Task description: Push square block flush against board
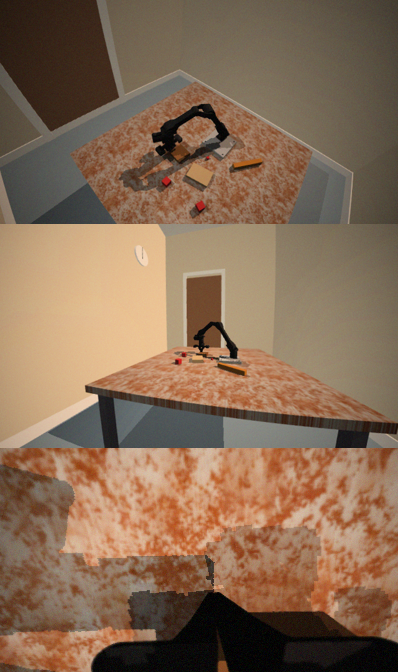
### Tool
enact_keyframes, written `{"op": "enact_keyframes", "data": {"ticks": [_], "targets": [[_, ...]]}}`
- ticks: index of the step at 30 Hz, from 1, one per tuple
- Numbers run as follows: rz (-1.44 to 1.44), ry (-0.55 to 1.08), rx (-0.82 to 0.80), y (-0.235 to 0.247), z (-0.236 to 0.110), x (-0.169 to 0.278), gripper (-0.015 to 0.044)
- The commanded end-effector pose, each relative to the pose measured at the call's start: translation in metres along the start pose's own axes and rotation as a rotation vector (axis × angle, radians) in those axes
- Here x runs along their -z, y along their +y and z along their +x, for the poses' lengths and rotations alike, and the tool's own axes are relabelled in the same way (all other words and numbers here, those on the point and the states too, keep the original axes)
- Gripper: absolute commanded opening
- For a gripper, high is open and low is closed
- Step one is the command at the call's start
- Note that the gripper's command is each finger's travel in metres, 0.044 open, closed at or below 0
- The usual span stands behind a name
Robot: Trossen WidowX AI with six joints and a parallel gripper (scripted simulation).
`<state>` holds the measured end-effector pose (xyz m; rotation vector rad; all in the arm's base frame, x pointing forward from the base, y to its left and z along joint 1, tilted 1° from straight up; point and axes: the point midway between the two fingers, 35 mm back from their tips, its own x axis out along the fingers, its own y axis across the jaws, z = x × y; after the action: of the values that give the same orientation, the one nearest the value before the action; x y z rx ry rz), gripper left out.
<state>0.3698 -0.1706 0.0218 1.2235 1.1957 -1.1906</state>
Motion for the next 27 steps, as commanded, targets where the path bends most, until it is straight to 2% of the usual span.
{"op": "enact_keyframes", "data": {"ticks": [1, 27], "targets": [[0.003, -0.003, -0.003, 0.000, -0.001, 0.005, 0.0000], [0.003, -0.001, -0.003, 0.001, -0.001, 0.031, 0.0000]]}}
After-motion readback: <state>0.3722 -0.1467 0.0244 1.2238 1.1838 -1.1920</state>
